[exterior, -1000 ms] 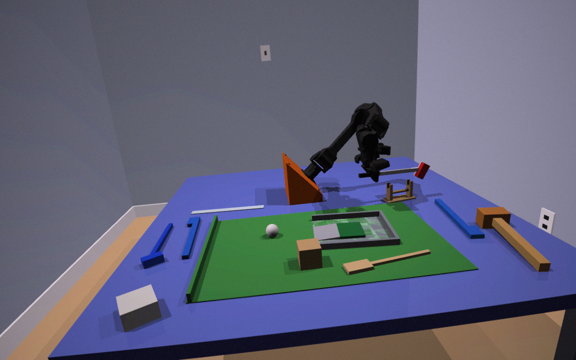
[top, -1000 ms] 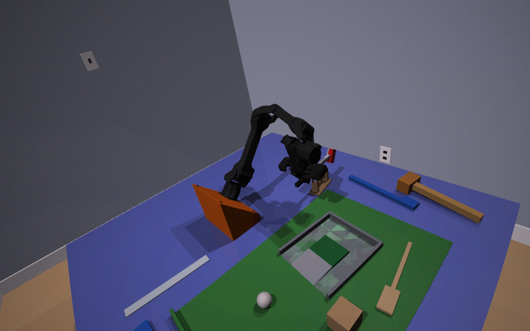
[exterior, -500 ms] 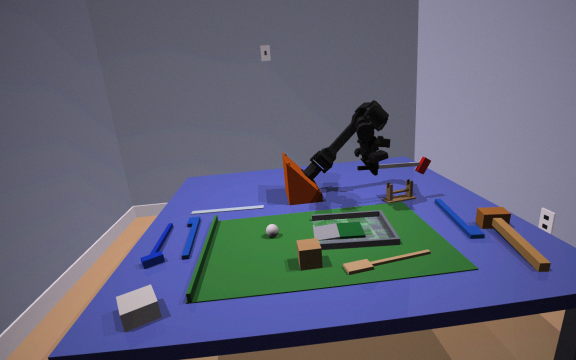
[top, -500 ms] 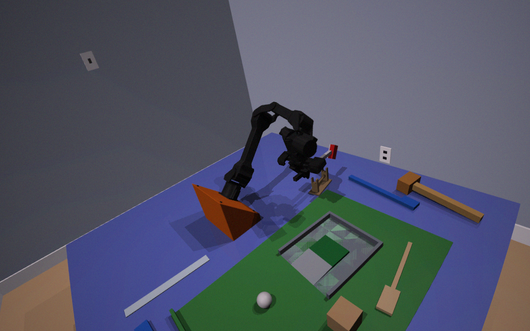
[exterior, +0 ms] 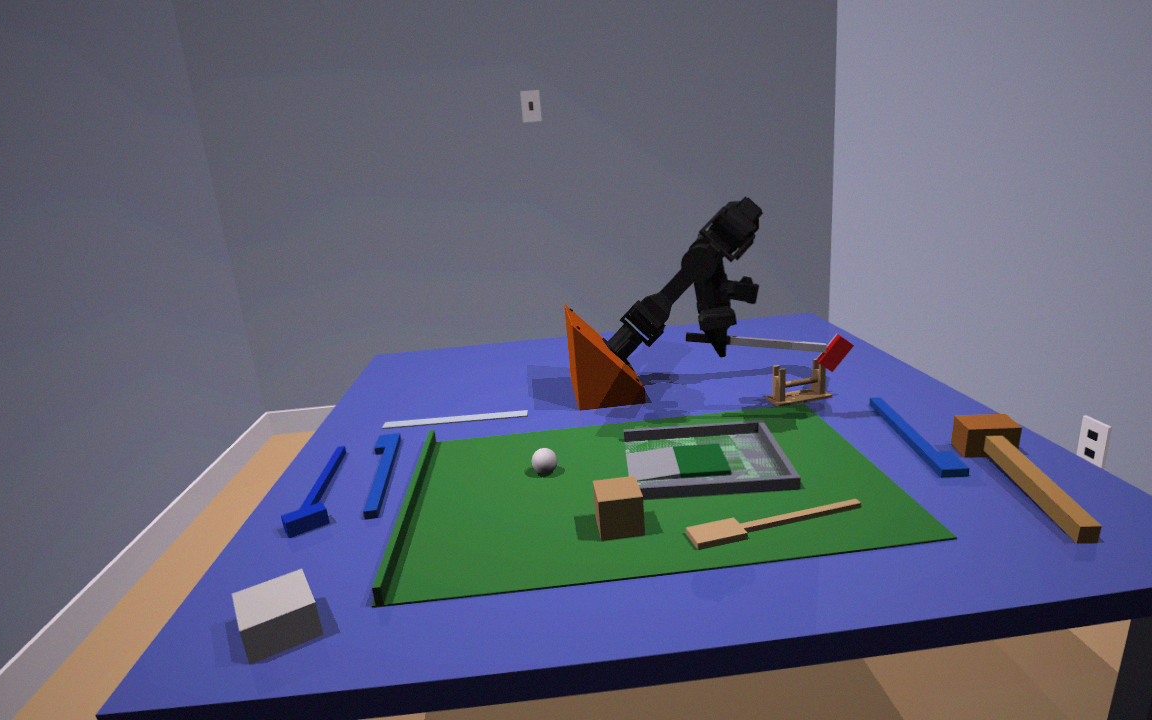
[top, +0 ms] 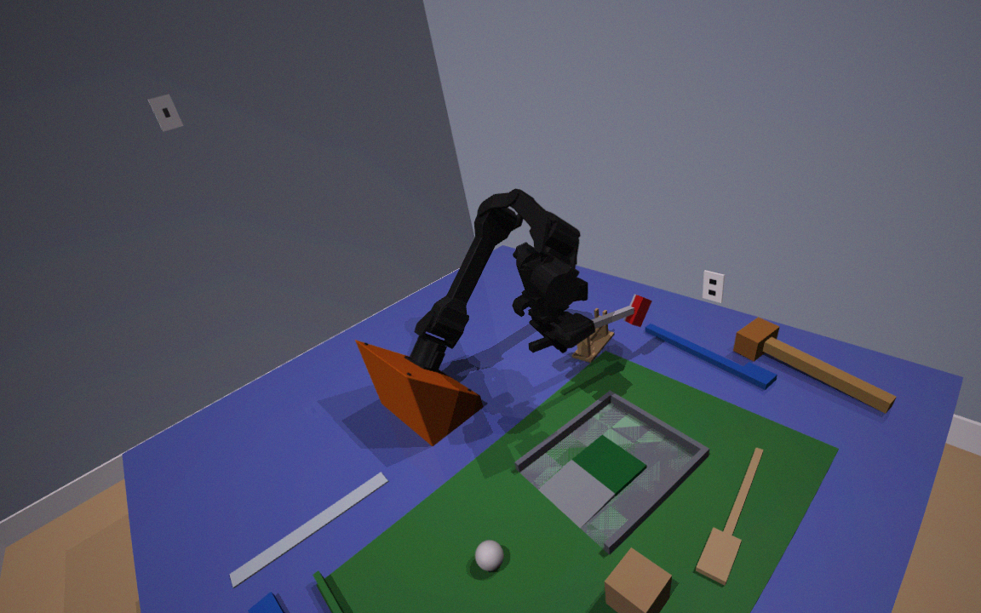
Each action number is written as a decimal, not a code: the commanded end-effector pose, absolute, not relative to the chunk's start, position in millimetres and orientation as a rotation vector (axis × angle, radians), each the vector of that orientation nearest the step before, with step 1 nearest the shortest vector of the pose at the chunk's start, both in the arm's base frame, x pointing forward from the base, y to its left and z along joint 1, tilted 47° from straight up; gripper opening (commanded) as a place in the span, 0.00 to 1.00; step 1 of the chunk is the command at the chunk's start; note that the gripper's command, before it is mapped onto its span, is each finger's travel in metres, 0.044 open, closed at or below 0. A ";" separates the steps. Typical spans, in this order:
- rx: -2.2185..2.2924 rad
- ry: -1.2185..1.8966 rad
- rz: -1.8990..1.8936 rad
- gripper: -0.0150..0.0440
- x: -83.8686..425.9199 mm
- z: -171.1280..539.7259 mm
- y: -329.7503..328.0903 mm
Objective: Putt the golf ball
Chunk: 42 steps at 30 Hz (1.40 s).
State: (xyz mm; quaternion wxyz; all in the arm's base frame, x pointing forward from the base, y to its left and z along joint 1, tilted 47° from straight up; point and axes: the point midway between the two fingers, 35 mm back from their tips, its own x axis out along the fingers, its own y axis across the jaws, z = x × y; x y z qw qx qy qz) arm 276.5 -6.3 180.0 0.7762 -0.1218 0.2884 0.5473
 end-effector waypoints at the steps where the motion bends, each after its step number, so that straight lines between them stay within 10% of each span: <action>1: -0.198 0.700 1.123 0.25 286.2 167.0 -31.0; 42: 0.479 1.268 0.619 0.25 251.0 3.1 -215.6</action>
